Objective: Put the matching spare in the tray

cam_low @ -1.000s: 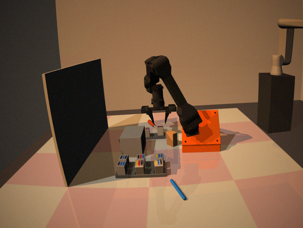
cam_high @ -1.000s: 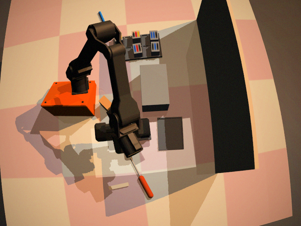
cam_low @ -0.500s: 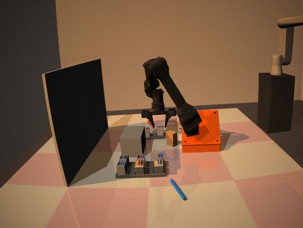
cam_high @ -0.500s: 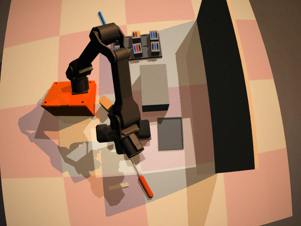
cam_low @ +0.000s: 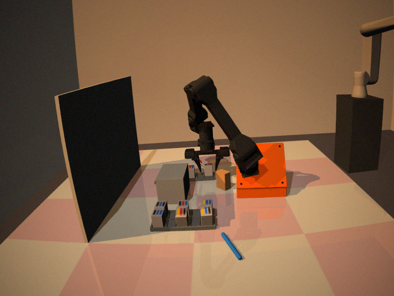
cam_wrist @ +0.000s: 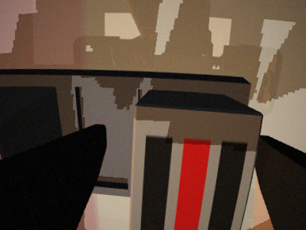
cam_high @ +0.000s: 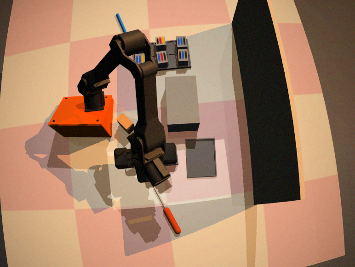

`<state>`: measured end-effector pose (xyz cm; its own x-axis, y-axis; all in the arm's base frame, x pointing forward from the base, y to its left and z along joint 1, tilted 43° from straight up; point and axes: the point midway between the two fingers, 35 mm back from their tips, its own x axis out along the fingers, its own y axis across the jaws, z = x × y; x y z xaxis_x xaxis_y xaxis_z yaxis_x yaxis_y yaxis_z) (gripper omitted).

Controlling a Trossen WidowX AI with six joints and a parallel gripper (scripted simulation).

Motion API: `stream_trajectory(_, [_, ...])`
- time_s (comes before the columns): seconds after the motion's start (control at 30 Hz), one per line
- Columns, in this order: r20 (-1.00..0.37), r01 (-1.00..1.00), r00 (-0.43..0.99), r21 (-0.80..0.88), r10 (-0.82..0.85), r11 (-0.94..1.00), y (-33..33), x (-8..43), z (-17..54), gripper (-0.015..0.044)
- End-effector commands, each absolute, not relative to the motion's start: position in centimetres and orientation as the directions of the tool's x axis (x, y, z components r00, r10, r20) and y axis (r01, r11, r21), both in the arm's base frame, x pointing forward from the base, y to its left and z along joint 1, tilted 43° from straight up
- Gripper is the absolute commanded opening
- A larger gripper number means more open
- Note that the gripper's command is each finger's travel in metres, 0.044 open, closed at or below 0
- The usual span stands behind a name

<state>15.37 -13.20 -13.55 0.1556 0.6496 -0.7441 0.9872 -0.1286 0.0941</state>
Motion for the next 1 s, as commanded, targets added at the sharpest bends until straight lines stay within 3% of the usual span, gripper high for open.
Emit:
stream_trajectory(0.0, [-0.738, 0.987, 0.154, 0.086, 0.657, -0.134, -12.52, 15.30, -13.94, 0.0300])
stream_trajectory(0.23, [-0.738, 0.987, 0.154, 0.086, 0.657, -0.134, -12.50, 15.30, -13.96, 0.0300])
stream_trajectory(0.43, [-0.740, 0.988, 0.152, 0.090, 0.655, -0.128, -12.64, 15.31, -13.91, 0.0142])
stream_trajectory(0.63, [-0.740, 0.988, 0.152, 0.090, 0.655, -0.128, -12.64, 15.31, -13.91, 0.0103])
stream_trajectory(0.77, [-0.740, 0.988, 0.152, 0.090, 0.655, -0.128, -12.64, 15.31, -13.91, 0.0000])
stream_trajectory(0.97, [-0.740, 0.988, 0.152, 0.090, 0.655, -0.128, -12.64, 15.31, -13.91, 0.0000])
